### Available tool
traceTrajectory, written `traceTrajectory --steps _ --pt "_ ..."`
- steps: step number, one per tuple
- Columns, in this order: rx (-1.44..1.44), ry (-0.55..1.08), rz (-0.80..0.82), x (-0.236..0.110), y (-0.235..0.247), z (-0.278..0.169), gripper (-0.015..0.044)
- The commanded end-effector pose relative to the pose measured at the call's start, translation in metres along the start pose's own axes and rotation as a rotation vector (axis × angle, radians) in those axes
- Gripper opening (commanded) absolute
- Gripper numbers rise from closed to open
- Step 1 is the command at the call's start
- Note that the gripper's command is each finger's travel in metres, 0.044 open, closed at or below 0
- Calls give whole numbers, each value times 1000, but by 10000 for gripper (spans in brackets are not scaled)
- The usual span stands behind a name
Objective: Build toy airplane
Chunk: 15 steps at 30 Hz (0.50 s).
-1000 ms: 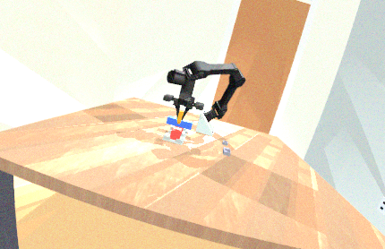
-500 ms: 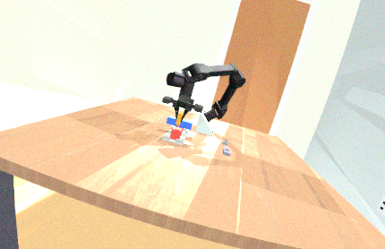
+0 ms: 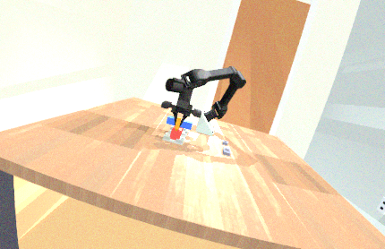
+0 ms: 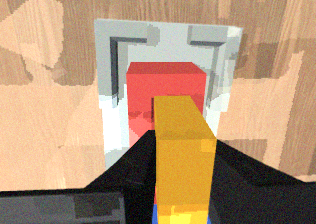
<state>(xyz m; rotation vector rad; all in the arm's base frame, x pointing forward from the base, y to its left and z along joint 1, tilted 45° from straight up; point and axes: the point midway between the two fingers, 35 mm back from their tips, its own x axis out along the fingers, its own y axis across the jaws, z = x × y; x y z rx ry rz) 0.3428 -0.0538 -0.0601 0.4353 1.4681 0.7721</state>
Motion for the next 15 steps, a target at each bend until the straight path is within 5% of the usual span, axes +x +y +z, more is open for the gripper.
traceTrajectory --steps 1,11,15 --pt "6 -3 5 5 1 0 65" --pt "0 0 3 4 1 0 0" --pt "0 0 3 4 1 0 26"
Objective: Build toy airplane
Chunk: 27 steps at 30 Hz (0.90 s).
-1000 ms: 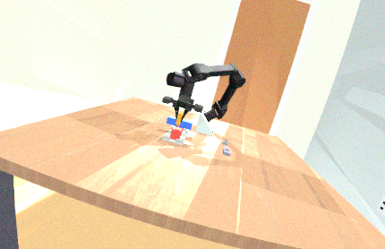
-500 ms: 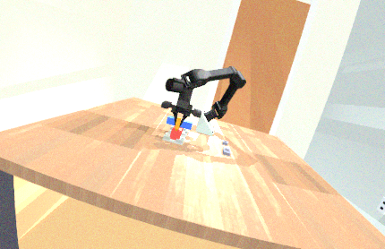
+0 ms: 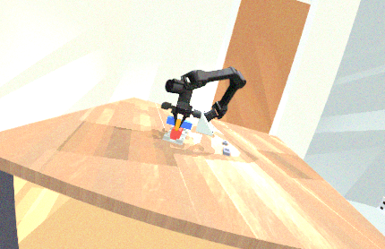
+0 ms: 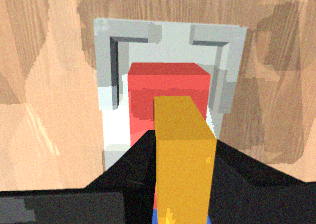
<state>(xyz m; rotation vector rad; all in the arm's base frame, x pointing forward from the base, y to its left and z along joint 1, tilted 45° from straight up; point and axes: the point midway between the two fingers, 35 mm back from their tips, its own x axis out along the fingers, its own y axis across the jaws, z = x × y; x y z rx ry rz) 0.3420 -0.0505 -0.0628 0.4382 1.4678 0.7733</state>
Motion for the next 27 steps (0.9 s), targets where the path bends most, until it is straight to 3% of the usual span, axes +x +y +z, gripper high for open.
traceTrajectory --steps 1,9,16,22,27 --pt "-1 0 0 0 0 0 53" --pt "-1 0 0 0 0 0 260" --pt "0 0 0 -3 0 0 260" --pt "5 -2 -1 -81 -2 1 260" --pt "6 -2 0 -92 -2 2 260"
